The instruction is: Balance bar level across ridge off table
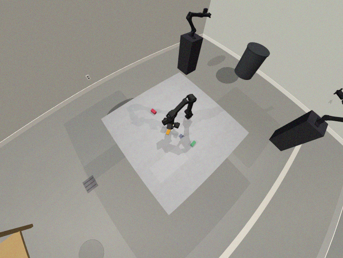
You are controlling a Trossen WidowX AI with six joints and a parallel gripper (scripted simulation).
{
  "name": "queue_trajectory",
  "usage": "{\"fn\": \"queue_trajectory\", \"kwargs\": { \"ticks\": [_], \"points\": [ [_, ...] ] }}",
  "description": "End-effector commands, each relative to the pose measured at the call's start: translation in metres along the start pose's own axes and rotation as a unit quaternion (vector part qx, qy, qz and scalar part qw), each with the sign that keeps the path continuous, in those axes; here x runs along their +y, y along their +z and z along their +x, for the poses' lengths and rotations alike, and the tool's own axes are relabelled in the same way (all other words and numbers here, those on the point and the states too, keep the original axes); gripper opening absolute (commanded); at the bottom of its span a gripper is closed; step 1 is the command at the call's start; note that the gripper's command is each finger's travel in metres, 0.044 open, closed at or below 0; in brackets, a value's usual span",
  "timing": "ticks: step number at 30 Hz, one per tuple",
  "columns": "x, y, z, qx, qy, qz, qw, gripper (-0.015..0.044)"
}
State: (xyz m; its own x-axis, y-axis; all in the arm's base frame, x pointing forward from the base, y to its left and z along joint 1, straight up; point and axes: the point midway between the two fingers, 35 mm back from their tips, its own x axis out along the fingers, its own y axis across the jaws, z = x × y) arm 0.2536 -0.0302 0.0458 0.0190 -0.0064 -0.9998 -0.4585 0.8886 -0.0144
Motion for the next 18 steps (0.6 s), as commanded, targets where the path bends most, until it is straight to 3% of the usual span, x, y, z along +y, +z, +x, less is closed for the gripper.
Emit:
{"fn": "queue_trajectory", "kwargs": {
  "ticks": [1,4,11,14,18],
  "points": [
    [0.000,0.000,0.000,0.000,0.000,0.000,1.000,0.0210],
    [0.000,0.000,0.000,0.000,0.000,0.000,1.000,0.0131],
    [0.000,0.000,0.000,0.000,0.000,0.000,1.000,0.0085],
    [0.000,0.001,-0.004,0.000,0.000,0.000,1.000,0.0006],
    [-0.001,0.002,-0.013,0.000,0.000,0.000,1.000,0.0000]
  ]
}}
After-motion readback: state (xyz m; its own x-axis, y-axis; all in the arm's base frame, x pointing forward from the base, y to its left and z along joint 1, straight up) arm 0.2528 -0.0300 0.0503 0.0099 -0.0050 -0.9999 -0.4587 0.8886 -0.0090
